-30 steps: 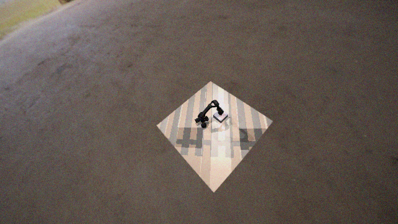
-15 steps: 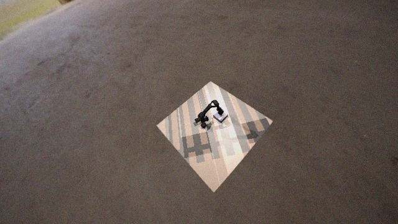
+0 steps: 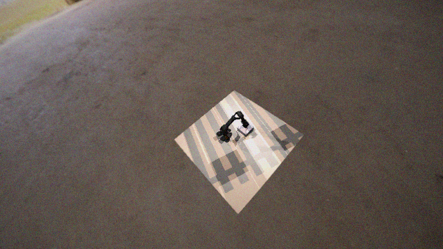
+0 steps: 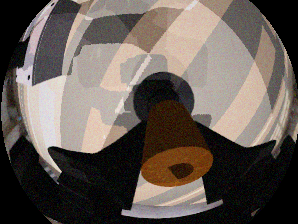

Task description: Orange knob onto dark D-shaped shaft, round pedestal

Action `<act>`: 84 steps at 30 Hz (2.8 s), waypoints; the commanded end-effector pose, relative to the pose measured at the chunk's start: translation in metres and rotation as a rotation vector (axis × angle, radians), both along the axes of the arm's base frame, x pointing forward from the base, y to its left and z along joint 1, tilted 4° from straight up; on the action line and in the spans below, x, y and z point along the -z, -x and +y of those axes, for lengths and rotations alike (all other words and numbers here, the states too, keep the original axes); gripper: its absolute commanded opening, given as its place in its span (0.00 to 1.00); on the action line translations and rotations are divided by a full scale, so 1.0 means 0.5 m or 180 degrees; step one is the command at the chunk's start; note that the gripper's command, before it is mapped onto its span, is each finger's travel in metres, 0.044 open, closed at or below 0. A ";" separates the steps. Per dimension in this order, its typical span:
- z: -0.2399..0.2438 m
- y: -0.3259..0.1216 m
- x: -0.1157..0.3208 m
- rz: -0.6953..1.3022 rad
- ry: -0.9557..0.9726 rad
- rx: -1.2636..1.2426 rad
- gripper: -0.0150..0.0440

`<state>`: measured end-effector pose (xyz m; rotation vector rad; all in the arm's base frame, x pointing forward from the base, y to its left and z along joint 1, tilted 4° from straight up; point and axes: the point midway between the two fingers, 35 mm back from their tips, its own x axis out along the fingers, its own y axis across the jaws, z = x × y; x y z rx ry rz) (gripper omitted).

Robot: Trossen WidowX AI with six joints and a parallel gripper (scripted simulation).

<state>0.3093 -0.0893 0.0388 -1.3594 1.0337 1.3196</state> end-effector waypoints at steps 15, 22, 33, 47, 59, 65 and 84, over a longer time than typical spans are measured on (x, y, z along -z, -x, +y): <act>0.000 0.006 0.002 0.0161 -0.0275 0.4288 0.25; 0.001 0.004 -0.004 0.0217 -0.0365 0.5682 0.25; 0.001 -0.003 -0.007 0.0237 -0.0398 0.6171 0.25; 0.001 0.003 0.004 0.0238 -0.0397 0.6171 0.25; 0.003 0.006 0.007 0.0238 -0.0397 0.6171 0.25; 0.002 0.002 -0.002 0.0237 -0.0397 0.6171 0.25; 0.001 0.001 0.002 0.0265 -0.0440 0.6835 0.25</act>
